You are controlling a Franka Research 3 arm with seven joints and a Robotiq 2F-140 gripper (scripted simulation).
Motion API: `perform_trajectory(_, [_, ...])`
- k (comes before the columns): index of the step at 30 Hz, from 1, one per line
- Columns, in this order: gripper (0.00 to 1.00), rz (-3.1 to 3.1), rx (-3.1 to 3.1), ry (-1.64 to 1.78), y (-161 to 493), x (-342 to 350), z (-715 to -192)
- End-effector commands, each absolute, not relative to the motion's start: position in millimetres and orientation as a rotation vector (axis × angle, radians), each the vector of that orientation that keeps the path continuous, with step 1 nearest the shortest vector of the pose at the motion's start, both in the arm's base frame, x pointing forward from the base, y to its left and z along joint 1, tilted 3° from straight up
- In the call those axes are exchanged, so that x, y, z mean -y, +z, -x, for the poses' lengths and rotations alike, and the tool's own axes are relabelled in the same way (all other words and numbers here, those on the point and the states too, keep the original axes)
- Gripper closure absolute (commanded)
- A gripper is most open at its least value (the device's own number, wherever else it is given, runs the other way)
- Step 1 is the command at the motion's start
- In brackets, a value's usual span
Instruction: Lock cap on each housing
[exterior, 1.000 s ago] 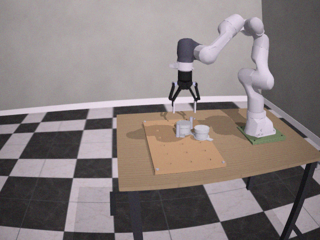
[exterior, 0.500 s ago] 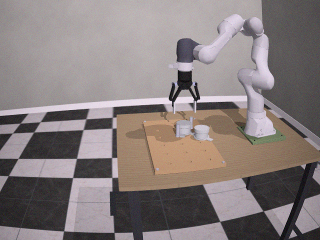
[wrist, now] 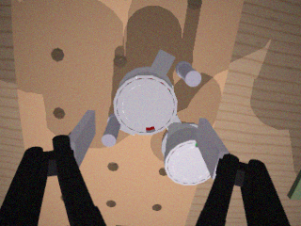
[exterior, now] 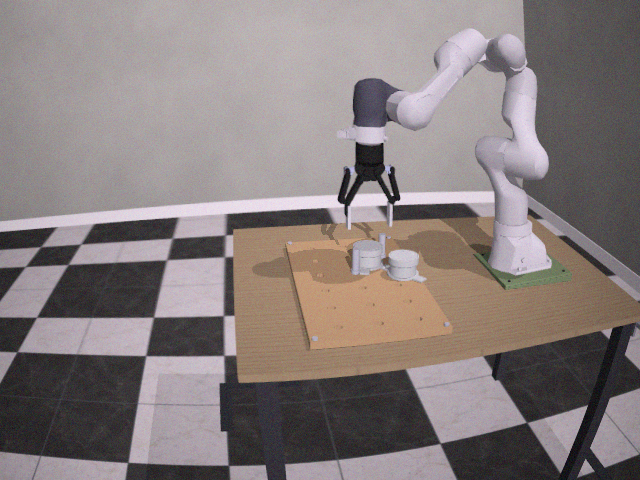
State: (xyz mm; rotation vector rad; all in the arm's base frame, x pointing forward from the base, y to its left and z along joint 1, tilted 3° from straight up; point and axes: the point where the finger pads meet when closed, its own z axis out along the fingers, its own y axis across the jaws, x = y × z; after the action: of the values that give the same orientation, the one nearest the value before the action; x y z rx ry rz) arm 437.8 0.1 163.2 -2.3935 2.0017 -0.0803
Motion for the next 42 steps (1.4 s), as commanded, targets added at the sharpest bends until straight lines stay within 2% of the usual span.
perform_trajectory(1, [0.22,2.405,-1.987,-0.085,158.9,-0.1,-439.0])
perform_trajectory(42, [0.22,2.405,-1.987,-0.085,113.5,1.2,-442.0])
